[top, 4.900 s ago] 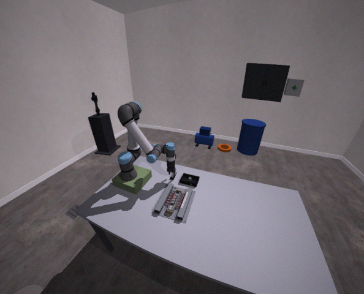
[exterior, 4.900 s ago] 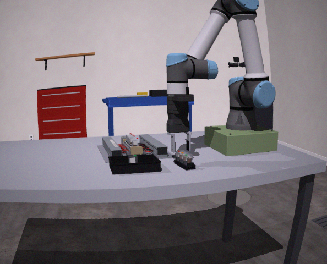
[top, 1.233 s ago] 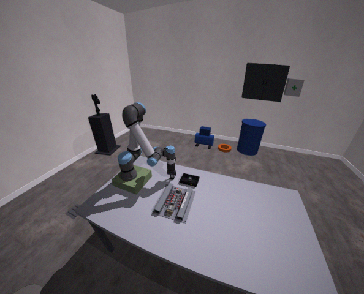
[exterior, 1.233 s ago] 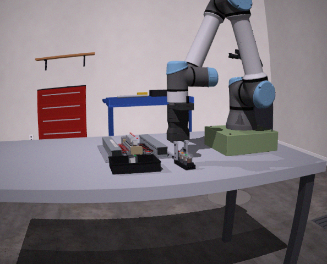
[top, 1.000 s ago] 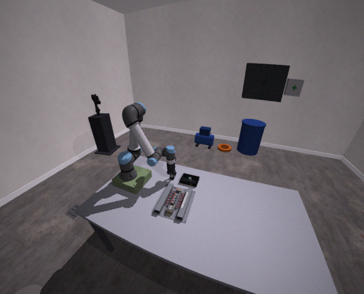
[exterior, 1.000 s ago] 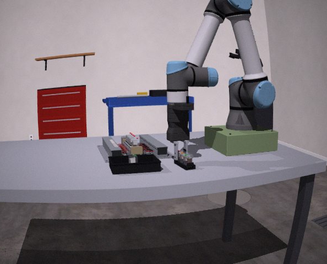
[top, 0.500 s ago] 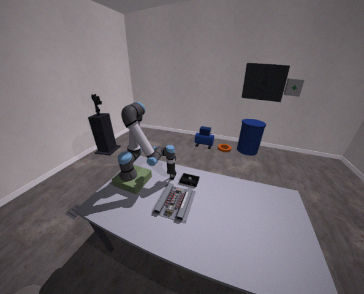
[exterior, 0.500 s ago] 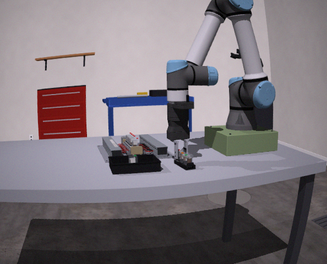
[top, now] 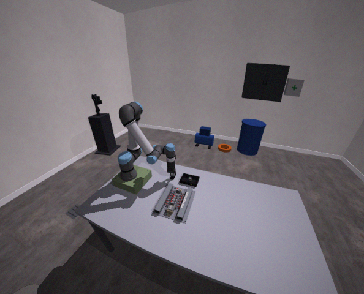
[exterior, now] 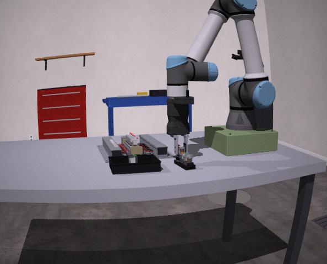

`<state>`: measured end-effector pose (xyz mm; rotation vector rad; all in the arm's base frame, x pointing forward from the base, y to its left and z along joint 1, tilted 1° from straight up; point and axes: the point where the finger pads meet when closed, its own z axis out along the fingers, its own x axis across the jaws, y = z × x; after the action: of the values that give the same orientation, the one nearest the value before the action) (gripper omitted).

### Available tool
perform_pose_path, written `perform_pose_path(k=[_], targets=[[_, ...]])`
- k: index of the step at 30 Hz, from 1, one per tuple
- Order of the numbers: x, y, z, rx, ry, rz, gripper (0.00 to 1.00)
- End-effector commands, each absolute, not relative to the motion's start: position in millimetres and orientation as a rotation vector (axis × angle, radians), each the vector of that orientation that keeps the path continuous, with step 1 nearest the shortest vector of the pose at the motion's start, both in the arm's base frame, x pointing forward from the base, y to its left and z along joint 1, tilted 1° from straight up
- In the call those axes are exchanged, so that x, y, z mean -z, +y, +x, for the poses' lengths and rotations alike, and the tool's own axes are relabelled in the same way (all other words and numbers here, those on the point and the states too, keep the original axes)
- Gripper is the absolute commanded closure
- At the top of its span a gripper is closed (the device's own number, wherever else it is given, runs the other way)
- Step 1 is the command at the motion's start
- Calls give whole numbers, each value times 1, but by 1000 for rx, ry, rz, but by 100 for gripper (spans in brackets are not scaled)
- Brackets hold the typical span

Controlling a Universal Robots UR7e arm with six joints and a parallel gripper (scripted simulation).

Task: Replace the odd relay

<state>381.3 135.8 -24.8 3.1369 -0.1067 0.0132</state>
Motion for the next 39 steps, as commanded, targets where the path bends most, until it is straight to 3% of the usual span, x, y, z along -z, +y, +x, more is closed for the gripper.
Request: perform_pose_path(k=[1, 31, 39], targets=[[9, 136, 382, -16, -107, 3137, 100], [-14, 136, 382, -16, -107, 3137, 100], [-44, 136, 381, -16, -107, 3137, 100]])
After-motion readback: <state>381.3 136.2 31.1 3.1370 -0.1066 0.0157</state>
